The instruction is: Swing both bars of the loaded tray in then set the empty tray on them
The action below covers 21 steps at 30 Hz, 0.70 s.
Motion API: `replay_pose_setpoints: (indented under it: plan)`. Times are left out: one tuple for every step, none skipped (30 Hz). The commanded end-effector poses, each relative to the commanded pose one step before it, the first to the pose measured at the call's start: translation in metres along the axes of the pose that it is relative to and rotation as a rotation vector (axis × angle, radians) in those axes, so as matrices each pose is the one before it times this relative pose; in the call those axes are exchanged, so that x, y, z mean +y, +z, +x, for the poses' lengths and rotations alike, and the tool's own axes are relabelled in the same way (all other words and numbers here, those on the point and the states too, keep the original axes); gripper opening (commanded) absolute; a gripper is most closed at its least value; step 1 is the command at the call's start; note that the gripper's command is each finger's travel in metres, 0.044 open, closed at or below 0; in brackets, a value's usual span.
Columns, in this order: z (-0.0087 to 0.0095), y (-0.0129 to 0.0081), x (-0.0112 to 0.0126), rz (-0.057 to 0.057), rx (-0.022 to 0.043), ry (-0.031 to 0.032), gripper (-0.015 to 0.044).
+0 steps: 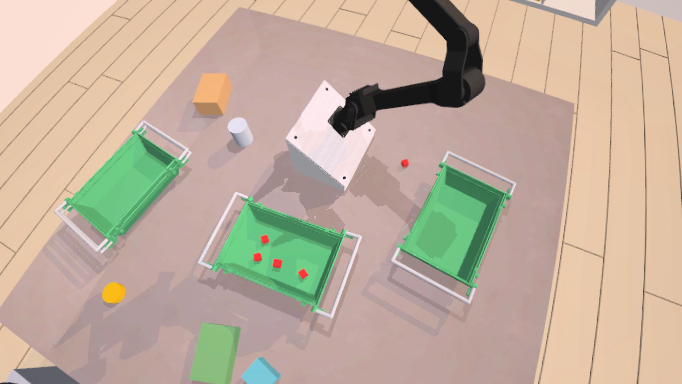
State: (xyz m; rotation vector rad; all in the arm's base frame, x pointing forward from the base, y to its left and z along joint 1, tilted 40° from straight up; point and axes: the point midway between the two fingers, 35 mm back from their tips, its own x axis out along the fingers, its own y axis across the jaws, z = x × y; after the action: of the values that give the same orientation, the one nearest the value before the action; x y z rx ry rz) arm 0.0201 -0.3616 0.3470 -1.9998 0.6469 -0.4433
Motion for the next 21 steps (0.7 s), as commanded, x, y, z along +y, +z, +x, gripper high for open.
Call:
replay_pose_setpoints:
  plan:
    - [0.0,0.0,0.0,0.0,0.0,0.0,0.0374]
    - [0.0,0.0,0.0,0.0,0.0,0.0,0.0348]
    - [0.0,0.0,0.0,0.0,0.0,0.0,0.0321]
    - [0.0,0.0,0.0,0.0,0.0,0.0,0.0295]
    - [0.0,0.0,0.0,0.0,0.0,0.0,0.0269]
    - [0.0,0.0,0.0,0.0,0.0,0.0,0.0243]
    - [0.0,0.0,0.0,0.0,0.0,0.0,0.0216]
    - [0.00156,0.00087,0.00062,0.0036,-0.00149,-0.00049,0.019]
    - [0.00467,0.00264,0.00191,0.0111,-0.00432,-0.00113,0.0164]
    - [0.0078,0.00455,0.00322,0.0187,-0.00751,-0.00133,0.0138]
    - [0.00899,0.00482,0.00395,0.0271,-0.01022,0.00019,0.0111]
    - [0.0071,0.00113,0.00393,0.0442,-0.01312,0.00471,0.0086]
    - [0.0072,0.00116,0.00399,0.0439,-0.01333,0.00568,0.0086]
    - [0.00722,0.00112,0.00401,0.0436,-0.01344,0.00665,0.0086]
    - [0.00731,0.00114,0.00407,0.0433,-0.01355,0.00761,0.0086]
    - [0.00741,0.00118,0.00413,0.043,-0.01363,0.00857,0.0086]
    - [0.00751,0.0012,0.00419,0.0426,-0.01365,0.00954,0.0086]
    - [0.00852,0.00164,0.00515,0.0519,-0.01371,0.01087,0.0086]
    - [0.01077,0.00209,0.00657,0.064,-0.01686,0.01528,0.0086]
    - [0.0128,0.00245,0.00788,0.0737,-0.01928,0.02035,0.0086]
    - [0.0133,0.0024,0.00814,0.0726,-0.01938,0.02382,0.0086]
